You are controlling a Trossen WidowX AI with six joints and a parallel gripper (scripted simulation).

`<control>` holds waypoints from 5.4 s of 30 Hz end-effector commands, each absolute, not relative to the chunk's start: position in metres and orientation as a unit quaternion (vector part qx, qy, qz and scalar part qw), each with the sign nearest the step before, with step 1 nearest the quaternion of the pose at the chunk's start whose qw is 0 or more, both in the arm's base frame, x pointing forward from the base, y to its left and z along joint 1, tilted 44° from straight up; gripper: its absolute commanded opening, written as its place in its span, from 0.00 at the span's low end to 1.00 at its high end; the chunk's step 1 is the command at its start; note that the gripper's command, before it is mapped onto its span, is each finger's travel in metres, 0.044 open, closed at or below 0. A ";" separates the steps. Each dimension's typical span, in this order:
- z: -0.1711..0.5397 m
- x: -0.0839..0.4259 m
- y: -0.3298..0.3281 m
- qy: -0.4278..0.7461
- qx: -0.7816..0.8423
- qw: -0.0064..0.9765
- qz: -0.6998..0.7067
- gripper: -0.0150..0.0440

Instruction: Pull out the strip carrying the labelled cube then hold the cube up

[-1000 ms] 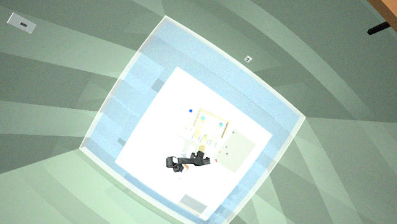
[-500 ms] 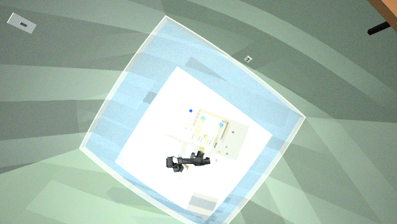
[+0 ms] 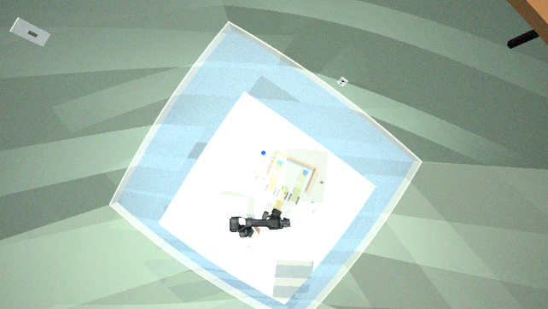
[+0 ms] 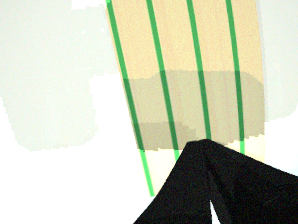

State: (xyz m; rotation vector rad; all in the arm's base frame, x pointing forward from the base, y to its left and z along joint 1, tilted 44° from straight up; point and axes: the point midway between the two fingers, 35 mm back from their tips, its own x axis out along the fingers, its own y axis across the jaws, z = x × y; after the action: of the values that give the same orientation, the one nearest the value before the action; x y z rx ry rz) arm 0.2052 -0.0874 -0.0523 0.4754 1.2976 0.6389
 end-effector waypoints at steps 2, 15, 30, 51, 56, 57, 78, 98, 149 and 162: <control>-0.029 0.206 -0.114 0.590 0.211 0.723 0.289 0.25; -0.017 0.247 -0.114 0.575 0.176 0.734 0.318 0.70; 0.003 0.301 -0.118 0.573 0.175 0.734 0.318 1.00; 0.029 0.377 -0.121 0.572 0.175 0.736 0.319 1.00; 0.034 0.396 -0.119 0.571 0.174 0.736 0.319 1.00; 0.034 0.400 -0.119 0.571 0.174 0.736 0.319 1.00; 0.017 0.413 -0.099 0.571 0.174 0.736 0.319 0.68; -0.003 0.417 -0.080 0.570 0.175 0.736 0.320 0.68; 0.027 0.319 -0.094 0.573 0.176 0.734 0.319 0.25; 0.034 0.291 -0.096 0.574 0.176 0.734 0.318 0.25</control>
State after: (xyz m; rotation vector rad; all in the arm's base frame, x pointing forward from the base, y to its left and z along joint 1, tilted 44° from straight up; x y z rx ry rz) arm 0.2938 -0.0893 0.0281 0.3940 1.2618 0.7032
